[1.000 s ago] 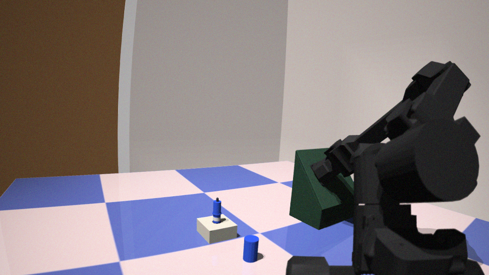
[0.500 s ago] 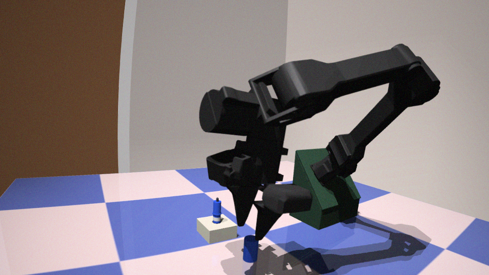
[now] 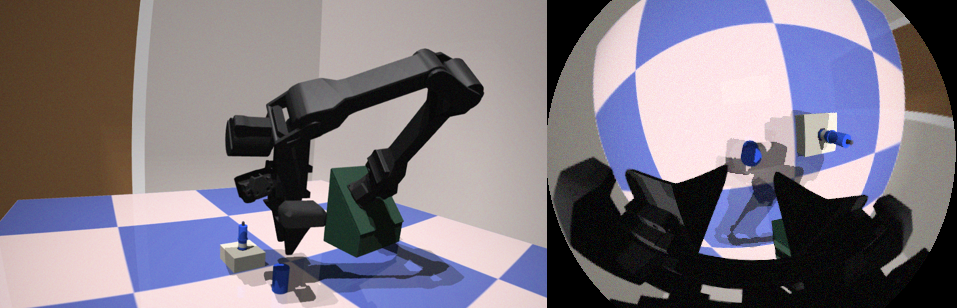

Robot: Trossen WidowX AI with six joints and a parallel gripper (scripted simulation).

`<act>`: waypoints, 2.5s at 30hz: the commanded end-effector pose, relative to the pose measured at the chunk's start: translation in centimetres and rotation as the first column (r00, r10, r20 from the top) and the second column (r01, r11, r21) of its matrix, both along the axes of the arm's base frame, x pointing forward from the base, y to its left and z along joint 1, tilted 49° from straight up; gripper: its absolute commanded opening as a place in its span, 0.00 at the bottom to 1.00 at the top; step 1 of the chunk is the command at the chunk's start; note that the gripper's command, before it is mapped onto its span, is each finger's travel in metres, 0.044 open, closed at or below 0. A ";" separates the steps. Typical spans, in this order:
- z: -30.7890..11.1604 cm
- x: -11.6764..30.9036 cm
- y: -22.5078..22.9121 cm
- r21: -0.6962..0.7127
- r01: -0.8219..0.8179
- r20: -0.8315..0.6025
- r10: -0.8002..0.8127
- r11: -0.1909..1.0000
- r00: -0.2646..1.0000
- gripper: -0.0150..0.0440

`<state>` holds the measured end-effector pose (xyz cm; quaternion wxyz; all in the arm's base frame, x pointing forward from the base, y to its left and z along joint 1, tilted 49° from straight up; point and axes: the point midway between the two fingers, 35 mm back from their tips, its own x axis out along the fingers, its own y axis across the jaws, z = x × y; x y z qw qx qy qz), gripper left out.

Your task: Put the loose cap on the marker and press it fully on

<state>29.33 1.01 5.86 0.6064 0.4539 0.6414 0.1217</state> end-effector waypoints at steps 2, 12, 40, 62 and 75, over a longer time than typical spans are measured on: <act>-0.9 0.2 0.8 0.009 0.008 -0.007 -0.008 1.000 1.000 0.67; -2.1 0.6 2.0 0.009 0.008 -0.007 -0.008 1.000 1.000 0.67; -5.0 1.2 5.3 0.012 0.008 -0.007 -0.008 1.000 1.000 0.67; -4.3 1.3 4.3 -0.007 0.008 0.014 -0.007 1.000 1.000 0.25; -2.5 0.9 2.2 -0.001 0.008 0.002 -0.008 1.000 1.000 0.25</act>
